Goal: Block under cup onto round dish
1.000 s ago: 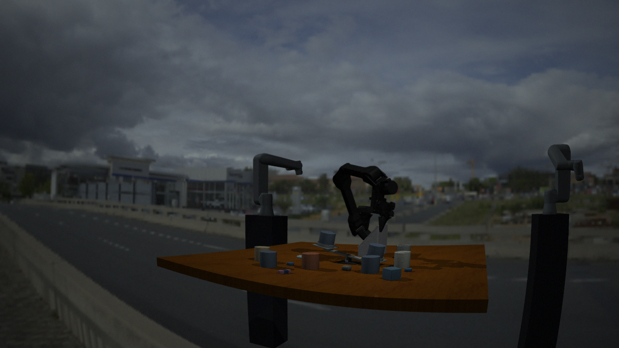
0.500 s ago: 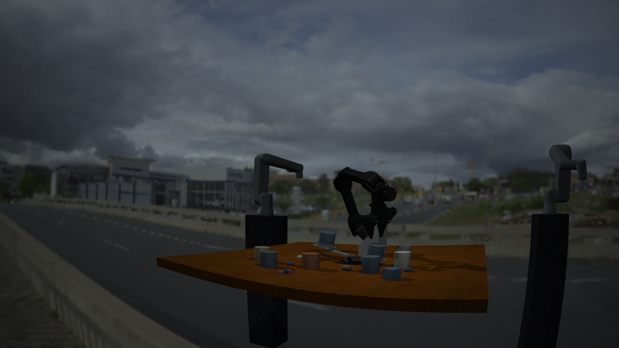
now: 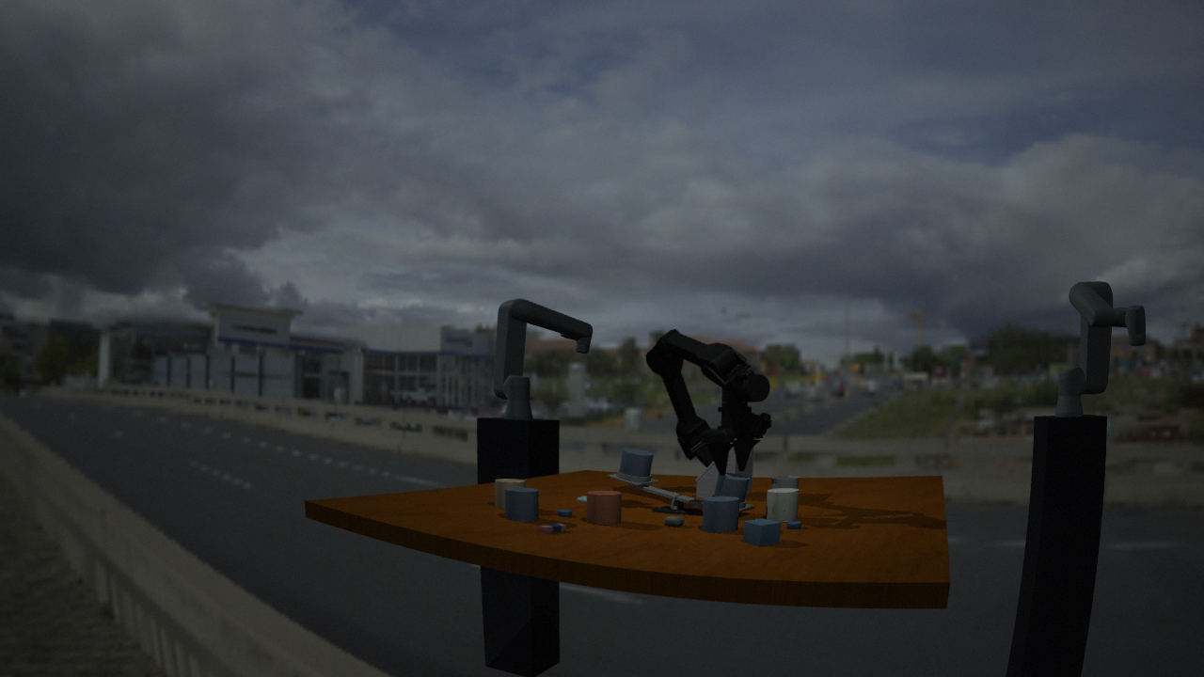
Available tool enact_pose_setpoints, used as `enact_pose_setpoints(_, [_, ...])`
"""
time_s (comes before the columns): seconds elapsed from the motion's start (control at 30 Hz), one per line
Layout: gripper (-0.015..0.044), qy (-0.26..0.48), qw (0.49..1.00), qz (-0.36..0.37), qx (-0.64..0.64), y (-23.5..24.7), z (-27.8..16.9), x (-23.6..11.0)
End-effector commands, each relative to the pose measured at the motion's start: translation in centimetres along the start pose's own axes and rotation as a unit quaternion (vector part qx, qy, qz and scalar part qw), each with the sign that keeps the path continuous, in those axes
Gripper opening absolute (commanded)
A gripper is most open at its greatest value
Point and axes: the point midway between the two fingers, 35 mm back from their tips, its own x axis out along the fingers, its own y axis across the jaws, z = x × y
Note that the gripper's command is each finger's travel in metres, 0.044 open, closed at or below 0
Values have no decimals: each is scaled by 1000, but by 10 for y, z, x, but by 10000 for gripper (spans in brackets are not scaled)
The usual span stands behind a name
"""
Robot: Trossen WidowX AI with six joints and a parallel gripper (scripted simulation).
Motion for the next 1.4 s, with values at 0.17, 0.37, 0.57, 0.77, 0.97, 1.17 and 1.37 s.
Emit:
enact_pose_setpoints(0.17, [440,3,1000,-1,-5,0,-1,16])
enact_pose_setpoints(0.37, [440,3,1000,-1,-5,0,-1,26])
enact_pose_setpoints(0.57, [440,4,1000,-2,-5,0,-1,36])
enact_pose_setpoints(0.77, [440,4,1000,-2,-4,1,-2,45])
enact_pose_setpoints(0.97, [440,5,1000,-2,-4,1,-2,52])
enact_pose_setpoints(1.17, [341,5,1000,-2,-4,1,-2,52])
enact_pose_setpoints(1.37, [282,5,1000,-2,-4,1,-2,52])
